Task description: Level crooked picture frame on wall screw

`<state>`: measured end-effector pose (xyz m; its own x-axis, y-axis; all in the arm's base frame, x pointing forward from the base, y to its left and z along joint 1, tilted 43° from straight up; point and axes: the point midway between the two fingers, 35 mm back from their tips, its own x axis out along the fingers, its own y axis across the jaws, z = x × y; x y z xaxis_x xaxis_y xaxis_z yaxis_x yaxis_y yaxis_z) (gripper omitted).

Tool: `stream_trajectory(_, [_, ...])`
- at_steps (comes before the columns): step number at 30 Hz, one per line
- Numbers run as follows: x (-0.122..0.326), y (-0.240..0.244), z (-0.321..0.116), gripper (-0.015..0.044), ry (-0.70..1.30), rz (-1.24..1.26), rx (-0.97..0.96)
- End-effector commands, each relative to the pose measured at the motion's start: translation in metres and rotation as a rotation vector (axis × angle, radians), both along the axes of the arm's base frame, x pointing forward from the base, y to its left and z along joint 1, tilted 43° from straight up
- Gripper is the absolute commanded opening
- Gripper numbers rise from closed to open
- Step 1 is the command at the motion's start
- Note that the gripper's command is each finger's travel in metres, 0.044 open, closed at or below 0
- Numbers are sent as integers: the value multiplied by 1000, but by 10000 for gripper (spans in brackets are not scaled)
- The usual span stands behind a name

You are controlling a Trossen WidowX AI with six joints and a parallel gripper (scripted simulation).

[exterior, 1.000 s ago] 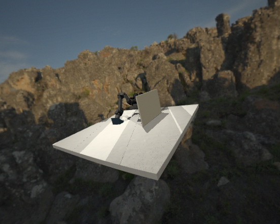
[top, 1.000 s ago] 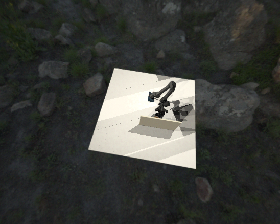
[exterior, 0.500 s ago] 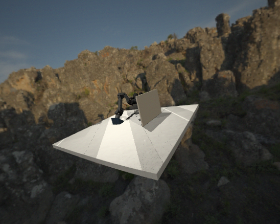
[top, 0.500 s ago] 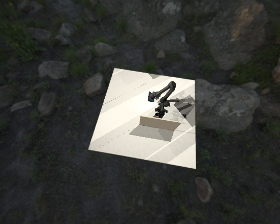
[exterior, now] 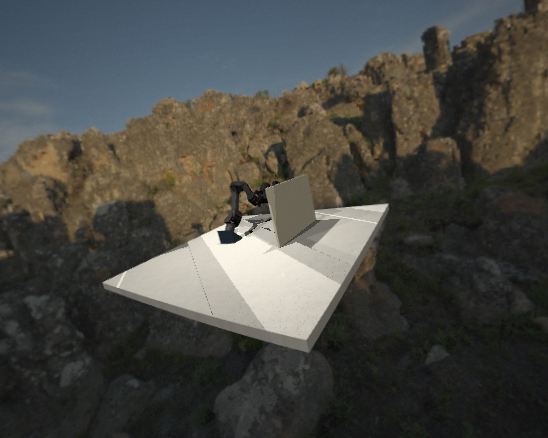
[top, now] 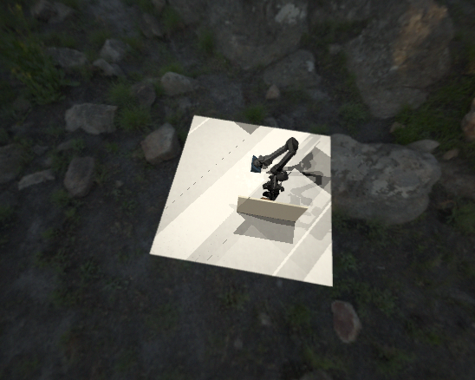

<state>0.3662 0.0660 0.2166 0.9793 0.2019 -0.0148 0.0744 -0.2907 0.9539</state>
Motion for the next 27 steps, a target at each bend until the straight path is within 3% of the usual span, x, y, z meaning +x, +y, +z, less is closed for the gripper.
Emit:
stream_trajectory(1, [1,-2,0,0,-5,-10,2])
stream_trajectory(27, [0,1,-4,0,-2,-5,3])
